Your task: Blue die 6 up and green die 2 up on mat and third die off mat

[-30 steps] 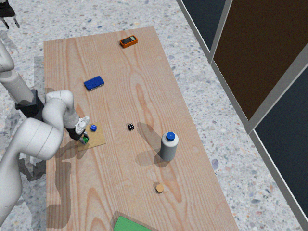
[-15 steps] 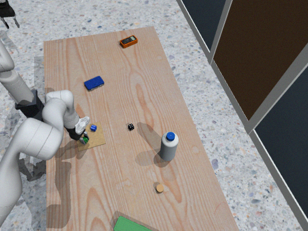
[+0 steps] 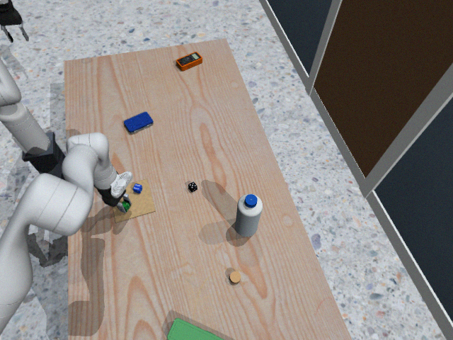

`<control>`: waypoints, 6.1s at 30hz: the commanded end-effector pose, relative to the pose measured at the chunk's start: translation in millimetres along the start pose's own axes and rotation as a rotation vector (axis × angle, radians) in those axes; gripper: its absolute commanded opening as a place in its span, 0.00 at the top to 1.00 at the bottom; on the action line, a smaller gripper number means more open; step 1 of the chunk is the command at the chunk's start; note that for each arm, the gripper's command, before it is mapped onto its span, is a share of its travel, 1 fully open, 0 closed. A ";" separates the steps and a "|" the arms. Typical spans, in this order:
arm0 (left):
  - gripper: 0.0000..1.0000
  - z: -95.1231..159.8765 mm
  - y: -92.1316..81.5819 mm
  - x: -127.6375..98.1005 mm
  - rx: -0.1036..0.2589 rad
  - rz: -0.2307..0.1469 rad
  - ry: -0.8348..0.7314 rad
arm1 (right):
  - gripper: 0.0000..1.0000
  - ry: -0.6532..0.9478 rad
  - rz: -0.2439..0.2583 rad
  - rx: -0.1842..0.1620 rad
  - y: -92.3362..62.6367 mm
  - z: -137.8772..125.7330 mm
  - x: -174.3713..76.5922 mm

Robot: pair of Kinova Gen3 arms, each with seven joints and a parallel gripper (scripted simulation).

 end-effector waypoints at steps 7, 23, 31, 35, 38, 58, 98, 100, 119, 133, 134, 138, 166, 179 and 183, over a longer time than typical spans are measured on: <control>0.00 -1.7 -0.5 -0.2 -0.008 0.005 0.002 | 0.51 0.001 0.000 -0.003 3.6 0.3 1.3; 0.00 -1.7 -0.5 -0.2 -0.008 0.005 0.002 | 0.51 0.001 0.000 -0.003 3.7 0.3 1.3; 0.00 -1.7 -0.5 -0.2 -0.008 0.005 0.002 | 0.51 0.001 0.000 -0.003 3.7 0.3 1.3; 0.00 -1.7 -0.5 -0.2 -0.008 0.005 0.002 | 0.51 0.001 0.000 -0.003 3.7 0.3 1.3; 0.00 -1.7 -0.5 -0.2 -0.008 0.005 0.002 | 0.51 0.001 0.000 -0.003 3.8 0.3 1.3; 0.00 -1.7 -0.5 -0.2 -0.008 0.005 0.002 | 0.51 0.001 0.000 -0.003 4.5 0.3 1.3; 0.00 -1.7 -0.5 -0.2 -0.008 0.005 0.002 | 0.21 0.001 0.000 -0.003 4.5 0.3 1.3; 0.00 -1.7 -0.5 -0.2 -0.008 0.005 0.002 | 0.21 0.001 0.000 -0.003 4.2 0.3 1.3; 0.00 -1.7 -0.5 -0.2 -0.008 0.005 0.002 | 0.21 0.001 0.000 -0.003 -63.1 0.5 1.3; 0.00 -1.7 -0.5 -0.2 -0.008 0.005 0.002 | 0.00 0.001 0.000 -0.003 -85.5 0.6 1.3; 0.00 -1.7 -0.5 -0.2 -0.008 0.005 0.002 | 0.00 0.001 0.000 -0.003 -85.5 0.6 1.3; 0.00 -1.7 -0.5 -0.2 -0.008 0.005 0.002 | 0.00 0.001 0.000 -0.003 -85.5 0.6 1.3; 0.00 -1.7 -0.5 -0.2 -0.008 0.005 0.002 | 0.00 0.001 0.000 -0.003 -114.1 0.6 1.3; 0.00 -1.7 -0.5 -0.2 -0.008 0.005 0.002 | 0.00 0.001 0.000 -0.003 -167.0 0.8 1.3; 0.00 -1.7 -0.5 -0.2 -0.008 0.005 0.002 | 0.00 0.001 0.000 -0.003 -171.0 0.8 1.3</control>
Point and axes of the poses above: on each arm, the point where the finger pads meet when closed, its own y axis out along the fingers, its own z axis across the jaws, x = y × z, the point moved 10 cm from there along -y, back along the fingers, and after that the axes turned 10 degrees about y, right-handed, at the moved point
